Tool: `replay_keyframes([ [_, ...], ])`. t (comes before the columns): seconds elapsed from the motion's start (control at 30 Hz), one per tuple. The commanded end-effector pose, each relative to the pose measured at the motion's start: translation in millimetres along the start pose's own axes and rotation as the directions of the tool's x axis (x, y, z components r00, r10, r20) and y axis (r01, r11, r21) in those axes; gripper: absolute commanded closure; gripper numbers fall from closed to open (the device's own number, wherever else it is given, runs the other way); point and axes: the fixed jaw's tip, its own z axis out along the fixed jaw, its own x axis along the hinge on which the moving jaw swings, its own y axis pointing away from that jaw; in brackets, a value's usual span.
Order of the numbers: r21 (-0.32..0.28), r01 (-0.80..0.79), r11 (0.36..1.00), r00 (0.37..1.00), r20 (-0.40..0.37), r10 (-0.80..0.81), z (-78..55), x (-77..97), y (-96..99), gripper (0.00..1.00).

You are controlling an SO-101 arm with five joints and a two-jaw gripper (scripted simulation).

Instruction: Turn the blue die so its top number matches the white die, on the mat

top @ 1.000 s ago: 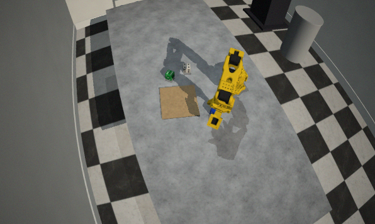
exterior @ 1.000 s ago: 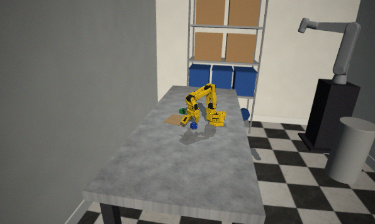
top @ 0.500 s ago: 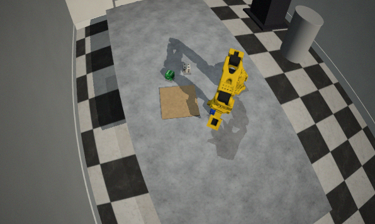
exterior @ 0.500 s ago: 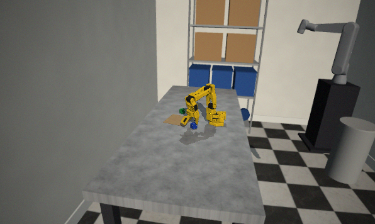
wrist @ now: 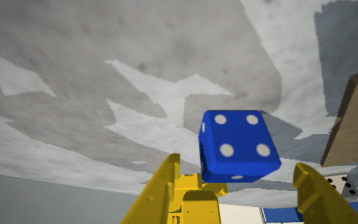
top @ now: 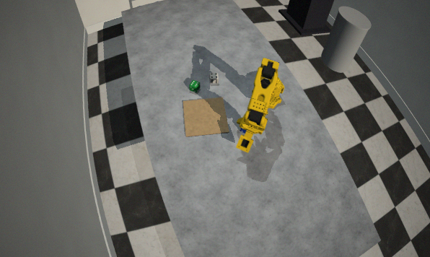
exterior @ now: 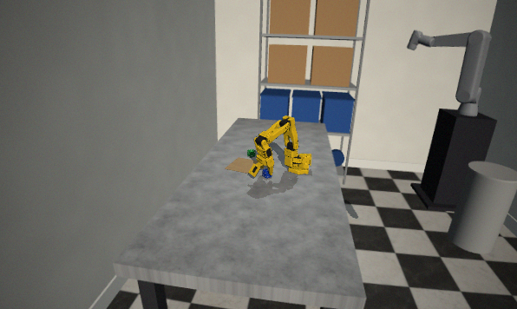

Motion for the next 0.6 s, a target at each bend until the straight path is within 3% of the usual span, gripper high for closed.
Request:
replay_keyframes([
  [0.0,-0.009,-0.001,1.0,0.997,0.077,0.002,-9.3,-7.0,1.6,0.65],
  [0.57,-0.008,-0.001,1.0,0.998,0.067,0.001,-3.3,-9.2,1.9,0.65],
])
